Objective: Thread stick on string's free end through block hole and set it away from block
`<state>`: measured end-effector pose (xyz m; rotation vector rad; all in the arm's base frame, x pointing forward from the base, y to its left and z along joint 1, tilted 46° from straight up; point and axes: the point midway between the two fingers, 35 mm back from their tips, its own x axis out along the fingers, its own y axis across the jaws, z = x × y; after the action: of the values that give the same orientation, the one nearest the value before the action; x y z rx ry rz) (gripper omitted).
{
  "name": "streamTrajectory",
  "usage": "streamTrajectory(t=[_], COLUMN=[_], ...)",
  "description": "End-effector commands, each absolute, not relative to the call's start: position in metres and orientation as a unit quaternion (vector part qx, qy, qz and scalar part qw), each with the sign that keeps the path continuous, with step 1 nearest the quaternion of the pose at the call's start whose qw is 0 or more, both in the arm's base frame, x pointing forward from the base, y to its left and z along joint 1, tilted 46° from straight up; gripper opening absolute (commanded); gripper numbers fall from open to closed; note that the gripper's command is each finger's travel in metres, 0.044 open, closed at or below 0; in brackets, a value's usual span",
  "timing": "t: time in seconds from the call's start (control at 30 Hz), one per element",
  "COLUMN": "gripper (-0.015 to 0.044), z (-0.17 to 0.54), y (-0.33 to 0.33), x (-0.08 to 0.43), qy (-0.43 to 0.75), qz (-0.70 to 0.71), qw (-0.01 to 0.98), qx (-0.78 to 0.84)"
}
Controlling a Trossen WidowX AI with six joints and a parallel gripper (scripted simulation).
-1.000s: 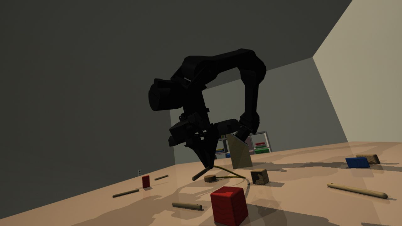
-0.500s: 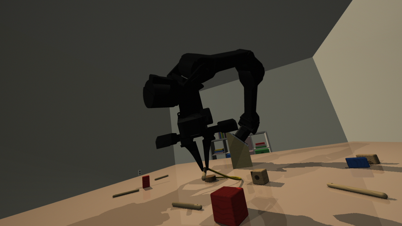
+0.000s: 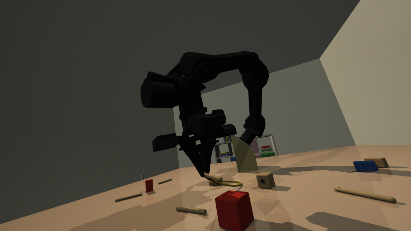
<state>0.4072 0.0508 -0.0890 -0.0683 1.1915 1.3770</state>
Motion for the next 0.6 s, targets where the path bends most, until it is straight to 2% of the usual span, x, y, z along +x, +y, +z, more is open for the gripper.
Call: streamTrajectory(t=[0.0,0.57], gripper=[0.0000,0.0000], z=[-0.090,-0.094], y=[0.051,0.051], x=[0.412,0.429], qy=[0.473,0.256], qz=[0.629,0.735], qw=[0.612,0.570], qx=[-0.072,-0.265])
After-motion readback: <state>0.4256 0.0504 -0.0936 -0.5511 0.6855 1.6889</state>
